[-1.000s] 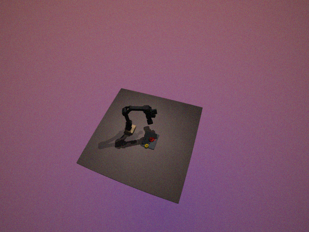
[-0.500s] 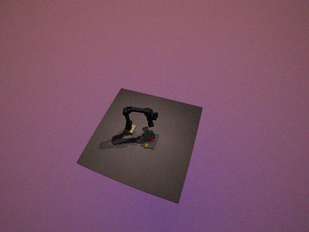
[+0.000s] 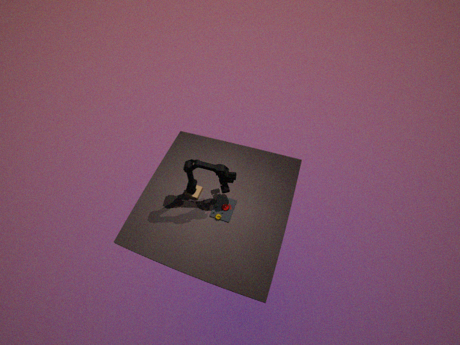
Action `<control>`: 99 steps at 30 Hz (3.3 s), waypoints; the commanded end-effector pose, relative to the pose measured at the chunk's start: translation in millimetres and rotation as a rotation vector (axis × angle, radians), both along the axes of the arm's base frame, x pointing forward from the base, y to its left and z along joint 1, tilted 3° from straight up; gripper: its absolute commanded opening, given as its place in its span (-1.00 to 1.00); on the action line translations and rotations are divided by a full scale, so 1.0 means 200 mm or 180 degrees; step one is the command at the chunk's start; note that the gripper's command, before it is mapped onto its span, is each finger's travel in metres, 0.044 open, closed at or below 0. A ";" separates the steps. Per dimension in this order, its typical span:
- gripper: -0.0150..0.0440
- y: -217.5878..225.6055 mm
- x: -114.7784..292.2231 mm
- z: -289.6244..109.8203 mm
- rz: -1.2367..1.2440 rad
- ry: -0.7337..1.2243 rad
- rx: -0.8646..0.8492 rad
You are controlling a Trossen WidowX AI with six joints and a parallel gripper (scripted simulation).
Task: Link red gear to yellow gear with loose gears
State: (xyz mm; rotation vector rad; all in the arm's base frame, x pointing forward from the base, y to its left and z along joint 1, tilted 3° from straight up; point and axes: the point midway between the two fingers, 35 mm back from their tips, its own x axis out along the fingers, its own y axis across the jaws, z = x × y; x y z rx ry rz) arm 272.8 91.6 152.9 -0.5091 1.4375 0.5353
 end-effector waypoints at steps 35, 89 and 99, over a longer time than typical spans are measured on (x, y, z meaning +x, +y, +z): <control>-0.49 -0.39 0.21 -0.14 0.0110 -0.0008 -0.0016; -0.49 -0.81 0.29 -0.26 0.0205 -0.0035 -0.0046; -0.49 -0.81 0.29 -0.26 0.0205 -0.0035 -0.0046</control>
